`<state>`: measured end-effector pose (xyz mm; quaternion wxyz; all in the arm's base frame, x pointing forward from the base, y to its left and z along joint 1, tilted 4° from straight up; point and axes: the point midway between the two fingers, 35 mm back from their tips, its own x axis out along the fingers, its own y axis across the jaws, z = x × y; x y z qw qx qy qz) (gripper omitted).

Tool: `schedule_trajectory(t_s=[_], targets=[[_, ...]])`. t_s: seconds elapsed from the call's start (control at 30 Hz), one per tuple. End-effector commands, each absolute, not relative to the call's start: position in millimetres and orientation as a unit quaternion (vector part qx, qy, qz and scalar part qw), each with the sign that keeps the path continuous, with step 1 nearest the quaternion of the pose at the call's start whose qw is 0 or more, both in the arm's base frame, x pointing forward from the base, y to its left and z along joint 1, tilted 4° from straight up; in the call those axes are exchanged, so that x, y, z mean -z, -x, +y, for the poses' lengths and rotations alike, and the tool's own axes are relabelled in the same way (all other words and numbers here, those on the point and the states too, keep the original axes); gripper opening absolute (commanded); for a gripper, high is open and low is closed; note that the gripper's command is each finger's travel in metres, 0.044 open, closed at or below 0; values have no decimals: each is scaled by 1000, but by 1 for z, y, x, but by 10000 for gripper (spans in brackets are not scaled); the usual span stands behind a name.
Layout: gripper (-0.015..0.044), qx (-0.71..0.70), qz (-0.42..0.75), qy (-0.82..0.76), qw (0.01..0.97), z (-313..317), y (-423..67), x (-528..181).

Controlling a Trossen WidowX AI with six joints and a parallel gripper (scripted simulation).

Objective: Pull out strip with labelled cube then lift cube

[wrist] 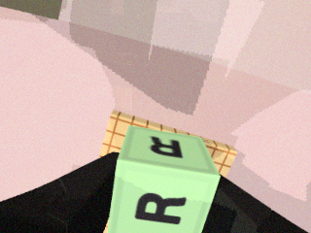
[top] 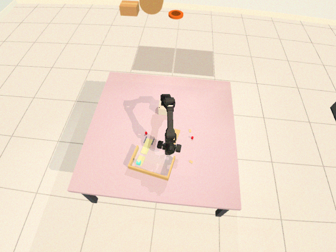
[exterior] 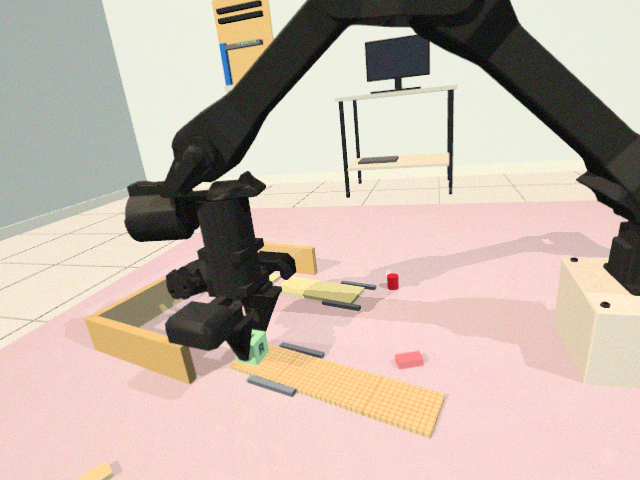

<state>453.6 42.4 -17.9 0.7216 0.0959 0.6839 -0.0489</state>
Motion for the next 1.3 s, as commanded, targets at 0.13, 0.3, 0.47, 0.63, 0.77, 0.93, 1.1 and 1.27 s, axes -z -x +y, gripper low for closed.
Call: schedule_trajectory(t_s=[0.13,0.3,0.47,0.63,0.77,0.93,1.1,1.27], targets=[[0,41,681,-93,725,44,-455,16],[0,22,675,-86,732,46,-449,5],[0,31,679,-90,728,42,-431,-4],[0,41,683,-95,723,38,-411,-13],[0,48,686,-97,719,35,-395,-19],[0,50,687,-98,718,34,-390,-20],[0,50,688,-97,718,33,-373,-20],[0,49,688,-97,717,31,-356,-19]])
